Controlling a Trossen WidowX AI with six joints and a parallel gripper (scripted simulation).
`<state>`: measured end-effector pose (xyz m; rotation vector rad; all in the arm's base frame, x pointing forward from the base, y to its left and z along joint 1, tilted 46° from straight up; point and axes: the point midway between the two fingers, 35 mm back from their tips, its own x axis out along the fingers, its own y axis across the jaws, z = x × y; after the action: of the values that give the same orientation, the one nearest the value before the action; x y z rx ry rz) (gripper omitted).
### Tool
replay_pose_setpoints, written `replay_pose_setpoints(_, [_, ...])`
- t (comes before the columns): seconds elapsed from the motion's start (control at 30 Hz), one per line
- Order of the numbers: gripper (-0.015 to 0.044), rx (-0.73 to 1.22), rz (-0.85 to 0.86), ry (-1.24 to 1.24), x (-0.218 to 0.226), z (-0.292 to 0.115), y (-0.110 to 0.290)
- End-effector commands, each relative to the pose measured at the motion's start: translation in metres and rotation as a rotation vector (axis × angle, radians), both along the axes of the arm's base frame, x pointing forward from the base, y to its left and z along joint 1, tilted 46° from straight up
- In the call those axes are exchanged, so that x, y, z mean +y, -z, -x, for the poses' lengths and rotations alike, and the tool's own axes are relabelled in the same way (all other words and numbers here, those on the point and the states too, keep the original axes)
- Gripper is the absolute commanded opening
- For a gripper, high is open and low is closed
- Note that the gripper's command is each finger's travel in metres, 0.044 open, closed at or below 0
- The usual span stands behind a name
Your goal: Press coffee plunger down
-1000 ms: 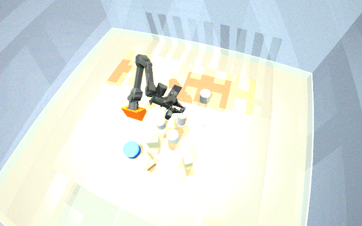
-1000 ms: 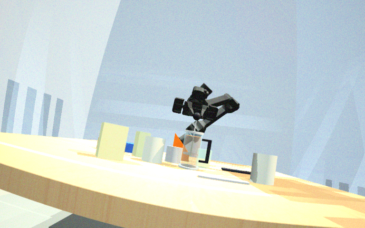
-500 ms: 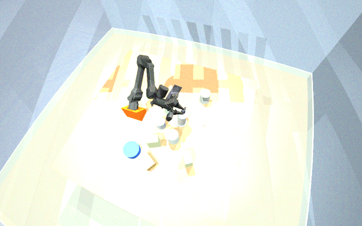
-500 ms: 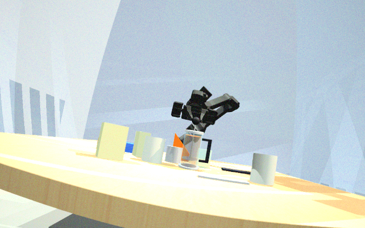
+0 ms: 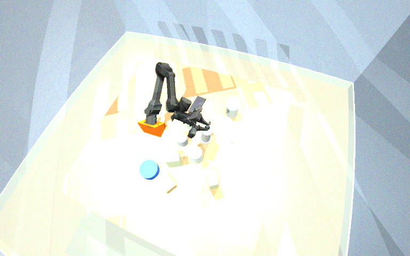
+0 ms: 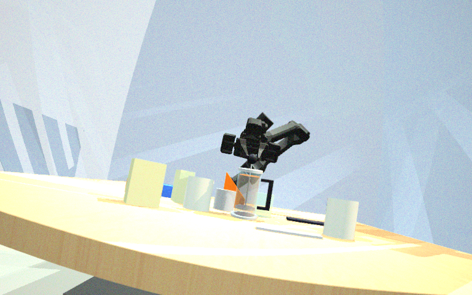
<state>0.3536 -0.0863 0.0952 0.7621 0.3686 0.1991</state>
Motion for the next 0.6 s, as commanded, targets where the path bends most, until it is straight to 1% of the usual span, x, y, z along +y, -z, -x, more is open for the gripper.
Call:
replay_pose_setpoints(0.0, [0.0124, 0.01, -0.012, -0.013, 0.0027, -0.0004, 0.0027])
replay_pose_setpoints(0.57, [0.0124, 0.002, -0.005, -0.003, -0.0007, -0.0011, 0.0008])
